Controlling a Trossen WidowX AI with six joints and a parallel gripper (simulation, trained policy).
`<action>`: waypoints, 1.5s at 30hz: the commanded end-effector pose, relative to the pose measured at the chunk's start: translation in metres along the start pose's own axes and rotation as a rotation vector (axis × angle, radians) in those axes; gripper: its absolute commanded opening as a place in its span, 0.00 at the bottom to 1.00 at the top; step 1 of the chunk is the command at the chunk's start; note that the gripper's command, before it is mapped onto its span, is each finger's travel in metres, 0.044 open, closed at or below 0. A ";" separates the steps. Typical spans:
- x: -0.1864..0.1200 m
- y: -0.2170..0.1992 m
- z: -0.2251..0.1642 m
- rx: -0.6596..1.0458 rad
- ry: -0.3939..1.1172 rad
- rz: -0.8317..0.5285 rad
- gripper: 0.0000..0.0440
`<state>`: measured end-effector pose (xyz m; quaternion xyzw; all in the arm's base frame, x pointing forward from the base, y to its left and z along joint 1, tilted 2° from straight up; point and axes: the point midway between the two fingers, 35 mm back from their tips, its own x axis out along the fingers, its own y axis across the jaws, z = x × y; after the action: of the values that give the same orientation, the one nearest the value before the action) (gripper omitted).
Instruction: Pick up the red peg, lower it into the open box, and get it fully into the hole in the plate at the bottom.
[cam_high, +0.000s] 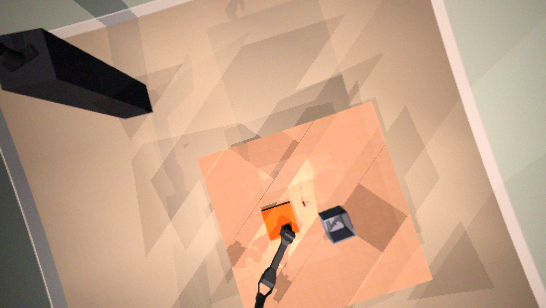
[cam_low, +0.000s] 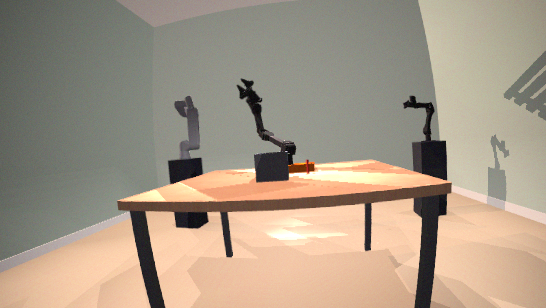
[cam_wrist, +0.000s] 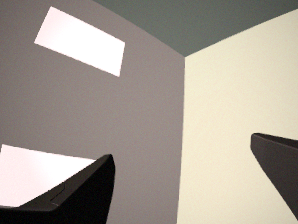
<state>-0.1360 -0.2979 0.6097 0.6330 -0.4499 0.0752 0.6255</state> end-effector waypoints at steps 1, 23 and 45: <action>-0.002 0.001 -0.004 -0.014 0.011 0.004 0.96; -0.022 -0.015 -0.183 -0.218 0.363 0.011 0.99; -0.048 -0.114 -0.314 -0.405 0.665 -0.225 0.98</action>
<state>0.0446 -0.0358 0.5721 0.4859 -0.1840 0.1217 0.8457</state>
